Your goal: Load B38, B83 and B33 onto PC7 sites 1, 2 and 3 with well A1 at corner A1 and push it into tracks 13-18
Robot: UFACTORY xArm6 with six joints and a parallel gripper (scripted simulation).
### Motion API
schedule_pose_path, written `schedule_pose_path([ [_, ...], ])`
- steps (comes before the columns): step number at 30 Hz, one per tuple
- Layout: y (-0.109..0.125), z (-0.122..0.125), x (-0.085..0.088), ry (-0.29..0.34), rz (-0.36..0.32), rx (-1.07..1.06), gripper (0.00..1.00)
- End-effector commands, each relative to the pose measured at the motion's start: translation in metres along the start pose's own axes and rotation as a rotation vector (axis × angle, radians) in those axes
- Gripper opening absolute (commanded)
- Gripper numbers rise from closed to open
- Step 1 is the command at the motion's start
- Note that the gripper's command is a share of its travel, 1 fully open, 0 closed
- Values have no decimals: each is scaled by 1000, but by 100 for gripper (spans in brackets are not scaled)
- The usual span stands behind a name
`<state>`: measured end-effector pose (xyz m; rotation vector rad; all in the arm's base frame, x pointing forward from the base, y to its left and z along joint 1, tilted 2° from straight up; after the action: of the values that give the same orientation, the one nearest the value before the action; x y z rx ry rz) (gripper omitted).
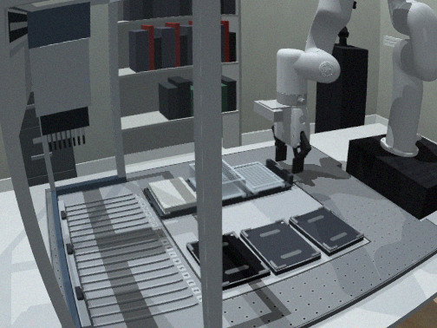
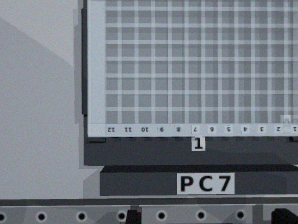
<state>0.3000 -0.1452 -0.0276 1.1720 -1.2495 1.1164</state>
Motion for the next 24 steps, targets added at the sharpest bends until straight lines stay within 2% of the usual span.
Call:
schedule_pose_path([
  [1, -1, 1, -1, 1, 4, 0, 82],
  [24, -1, 1, -15, 1, 4, 0, 82],
])
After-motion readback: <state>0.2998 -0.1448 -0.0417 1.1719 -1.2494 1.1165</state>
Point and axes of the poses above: the point where the finger pads meet when closed, its own x axis back along the fingers, its own z axis across the jaws, y = z × x, the point moved 2 cm from there along x, back along the fingers, and after that the axes turned 3 degrees about -x, right-handed, at the moved point
